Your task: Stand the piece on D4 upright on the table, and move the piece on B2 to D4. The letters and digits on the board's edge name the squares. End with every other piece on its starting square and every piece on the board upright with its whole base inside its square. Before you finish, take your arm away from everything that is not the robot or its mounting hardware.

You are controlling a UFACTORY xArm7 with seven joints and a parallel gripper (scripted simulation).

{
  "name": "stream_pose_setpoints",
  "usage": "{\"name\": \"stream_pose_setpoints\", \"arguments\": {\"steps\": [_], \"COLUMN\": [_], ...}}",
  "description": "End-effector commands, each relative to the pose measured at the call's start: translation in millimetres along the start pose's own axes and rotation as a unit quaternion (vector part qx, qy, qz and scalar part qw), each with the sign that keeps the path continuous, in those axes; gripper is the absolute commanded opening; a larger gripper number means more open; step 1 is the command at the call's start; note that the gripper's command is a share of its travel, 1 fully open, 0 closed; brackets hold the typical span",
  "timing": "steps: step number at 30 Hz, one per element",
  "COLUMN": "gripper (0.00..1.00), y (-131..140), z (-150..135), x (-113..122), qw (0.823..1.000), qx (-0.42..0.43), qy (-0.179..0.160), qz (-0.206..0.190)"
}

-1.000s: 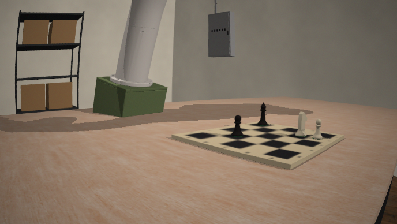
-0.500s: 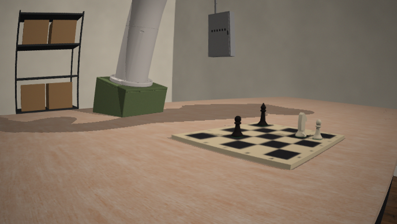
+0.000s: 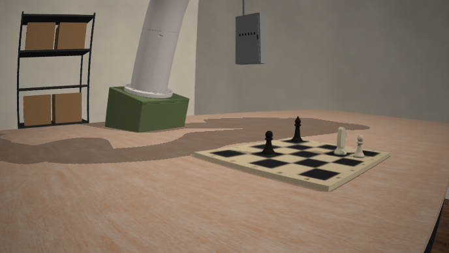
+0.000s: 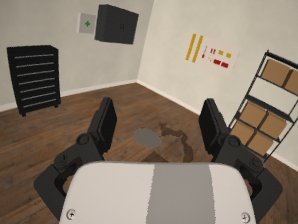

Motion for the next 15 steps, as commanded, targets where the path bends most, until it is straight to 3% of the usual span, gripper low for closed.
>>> {"name": "stream_pose_setpoints", "arguments": {"steps": [1,4,5,6,7,11,12,15], "gripper": [1.00,1.00,1.00,1.00,1.00,1.00,1.00,1.00], "y": [-57.0,-59.8,-90.0,-90.0,-110.5,-122.0,-154.6,-154.6], "z": [-22.6,-23.7,-34.9,-34.9,-41.4,-45.4,-54.6,-54.6], "x": [34.5,36.3,60.4,60.4,80.3,89.8,124.8,124.8], "qw": [0.998,0.998,0.994,0.994,0.989,0.989,0.982,0.982], "qx": [-0.065,-0.065,-0.100,-0.100,-0.138,-0.138,-0.178,-0.178], "qy": [-0.004,-0.004,-0.010,-0.010,-0.017,-0.017,-0.027,-0.027], "qz": [0.026,0.026,0.036,0.036,0.046,0.046,0.054,0.054]}}
Point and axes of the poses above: the point where the finger pads meet when closed, its own x axis back along the fingers, its own z axis across the jaws, y = z × x, the point moved 8 cm from there along x, back along the fingers, and after that the axes turned 5 degrees about -x, right-handed, at the moved point
